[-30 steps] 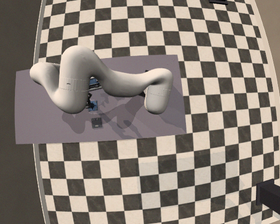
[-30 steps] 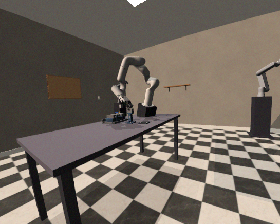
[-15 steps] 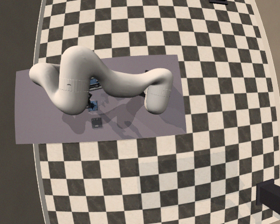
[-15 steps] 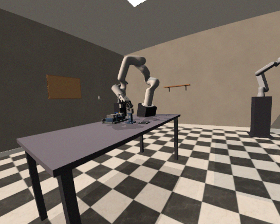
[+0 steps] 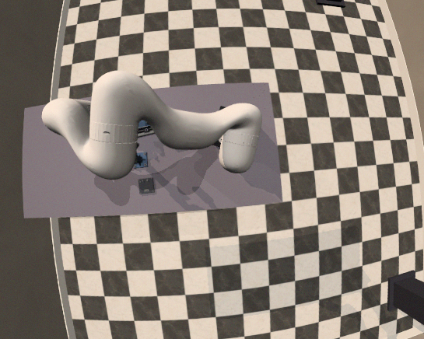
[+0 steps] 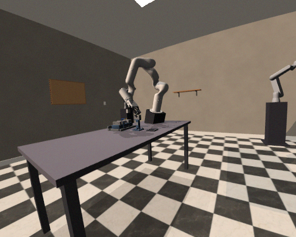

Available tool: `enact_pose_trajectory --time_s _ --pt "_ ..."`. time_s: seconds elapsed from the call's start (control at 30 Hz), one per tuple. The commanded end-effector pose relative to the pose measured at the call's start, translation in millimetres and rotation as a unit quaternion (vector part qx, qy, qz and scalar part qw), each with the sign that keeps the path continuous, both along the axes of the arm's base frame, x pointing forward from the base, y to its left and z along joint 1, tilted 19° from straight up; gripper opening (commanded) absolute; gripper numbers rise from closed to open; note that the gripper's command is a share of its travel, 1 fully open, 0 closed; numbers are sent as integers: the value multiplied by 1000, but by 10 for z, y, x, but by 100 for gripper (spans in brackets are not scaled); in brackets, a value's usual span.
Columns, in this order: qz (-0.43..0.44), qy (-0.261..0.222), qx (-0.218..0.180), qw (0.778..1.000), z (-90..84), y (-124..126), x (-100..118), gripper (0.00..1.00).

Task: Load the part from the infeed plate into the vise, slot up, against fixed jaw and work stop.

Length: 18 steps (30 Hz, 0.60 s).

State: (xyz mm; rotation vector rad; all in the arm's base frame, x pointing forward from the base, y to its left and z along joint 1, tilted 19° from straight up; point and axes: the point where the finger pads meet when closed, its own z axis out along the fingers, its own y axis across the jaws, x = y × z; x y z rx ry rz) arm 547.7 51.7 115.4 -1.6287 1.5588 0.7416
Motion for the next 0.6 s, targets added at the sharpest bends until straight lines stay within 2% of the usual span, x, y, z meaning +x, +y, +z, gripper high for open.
enact_pose_trajectory --time_s 0.0,0.13,0.57 --pt "-2 0 -19 1000 10 0 6 0" --pt "-4 0 -29 1000 12 2 5 0" --pt "-13 2 -106 994 25 13 4 0"
